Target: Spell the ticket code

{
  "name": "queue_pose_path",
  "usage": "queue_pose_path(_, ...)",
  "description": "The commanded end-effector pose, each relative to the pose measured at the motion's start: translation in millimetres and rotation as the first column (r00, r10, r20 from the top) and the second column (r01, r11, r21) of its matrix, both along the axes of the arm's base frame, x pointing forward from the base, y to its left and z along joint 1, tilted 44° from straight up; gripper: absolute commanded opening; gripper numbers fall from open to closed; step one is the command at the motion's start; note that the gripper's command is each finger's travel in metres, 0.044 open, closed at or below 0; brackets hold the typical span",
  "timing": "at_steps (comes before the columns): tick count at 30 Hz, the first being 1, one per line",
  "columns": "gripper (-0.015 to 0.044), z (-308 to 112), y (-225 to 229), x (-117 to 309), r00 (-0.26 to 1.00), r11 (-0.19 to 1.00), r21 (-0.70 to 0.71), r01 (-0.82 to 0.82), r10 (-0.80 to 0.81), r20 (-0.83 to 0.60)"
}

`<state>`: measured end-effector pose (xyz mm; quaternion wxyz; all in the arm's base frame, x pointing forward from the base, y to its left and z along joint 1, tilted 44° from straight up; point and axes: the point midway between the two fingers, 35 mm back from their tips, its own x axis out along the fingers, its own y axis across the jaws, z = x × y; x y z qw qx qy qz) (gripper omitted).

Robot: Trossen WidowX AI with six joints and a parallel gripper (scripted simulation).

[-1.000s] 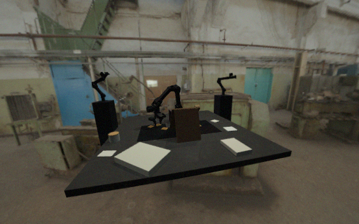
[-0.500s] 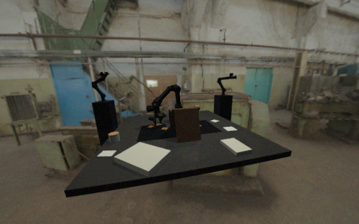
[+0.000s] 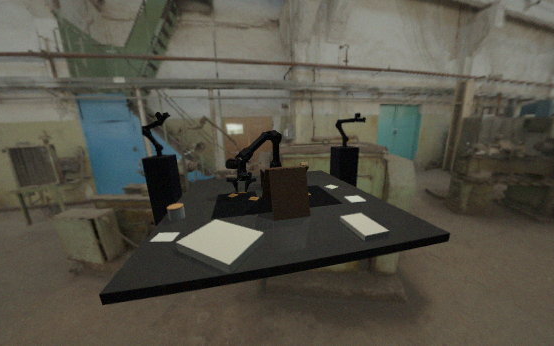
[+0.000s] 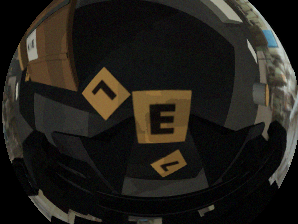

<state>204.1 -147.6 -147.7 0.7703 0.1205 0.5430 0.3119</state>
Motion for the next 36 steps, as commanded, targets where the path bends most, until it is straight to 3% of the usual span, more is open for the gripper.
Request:
queue_pose_path(1, 0.0, 11.8, -12.5, 25.7, 0.991, 0.992, -0.006, 0.125, -0.125, 0.04)
queue_pose_path(11, 0.0, 44.5, -30.0, 78.1, 0.921, 0.928, 0.086, 0.363, -0.371, 0.115)
queue_pose_path(21, 0.0, 90.7, -39.0, 122.8, 0.828, 0.829, 0.263, 0.493, -0.54, 0.149)
queue_pose_path(36, 0.0, 102.3, -39.3, 131.5, 0.809, 0.803, 0.314, 0.507, -0.569, 0.148)
